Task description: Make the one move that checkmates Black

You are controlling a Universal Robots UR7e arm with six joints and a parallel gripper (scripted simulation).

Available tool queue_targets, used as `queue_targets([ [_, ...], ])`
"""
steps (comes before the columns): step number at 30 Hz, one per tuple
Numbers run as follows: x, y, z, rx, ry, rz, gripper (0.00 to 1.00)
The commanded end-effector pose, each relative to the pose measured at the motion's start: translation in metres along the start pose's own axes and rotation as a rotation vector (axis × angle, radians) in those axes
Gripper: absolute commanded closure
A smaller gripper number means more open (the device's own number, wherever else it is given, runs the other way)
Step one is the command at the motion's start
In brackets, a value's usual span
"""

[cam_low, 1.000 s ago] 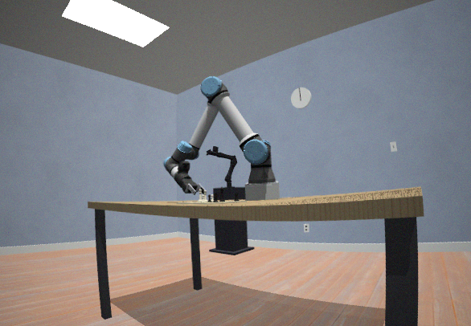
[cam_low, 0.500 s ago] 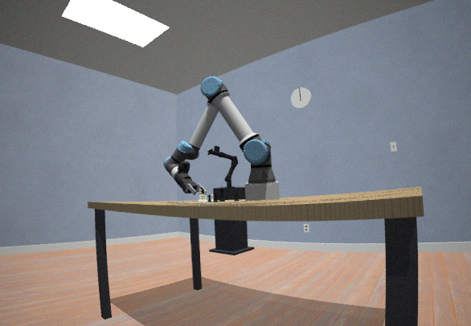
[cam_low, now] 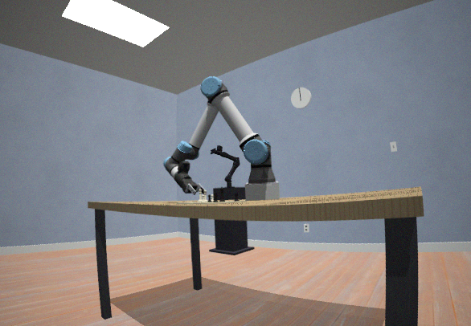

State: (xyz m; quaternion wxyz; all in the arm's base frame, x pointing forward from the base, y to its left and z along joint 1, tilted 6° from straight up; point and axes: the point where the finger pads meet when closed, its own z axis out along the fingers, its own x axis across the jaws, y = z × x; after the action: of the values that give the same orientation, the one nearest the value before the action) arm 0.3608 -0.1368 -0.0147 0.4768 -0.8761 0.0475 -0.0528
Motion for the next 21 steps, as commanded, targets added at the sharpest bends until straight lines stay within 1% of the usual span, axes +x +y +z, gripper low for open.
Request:
queue_targets([
  [1, 0.0, 0.0, 0.0, -0.001, 0.0, -0.001, 0.0],
  [5, 0.0, -0.001, -0.001, -0.001, 0.001, 0.0, 0.0],
  [9, 0.0, -0.009, -0.007, -0.004, 0.001, 0.0, 0.0],
  [11, 0.0, -0.009, -0.007, -0.004, 0.001, 0.0, 0.0],
  [21, -0.003, -0.057, -0.042, -0.004, 0.001, 0.0, 0.0],
])
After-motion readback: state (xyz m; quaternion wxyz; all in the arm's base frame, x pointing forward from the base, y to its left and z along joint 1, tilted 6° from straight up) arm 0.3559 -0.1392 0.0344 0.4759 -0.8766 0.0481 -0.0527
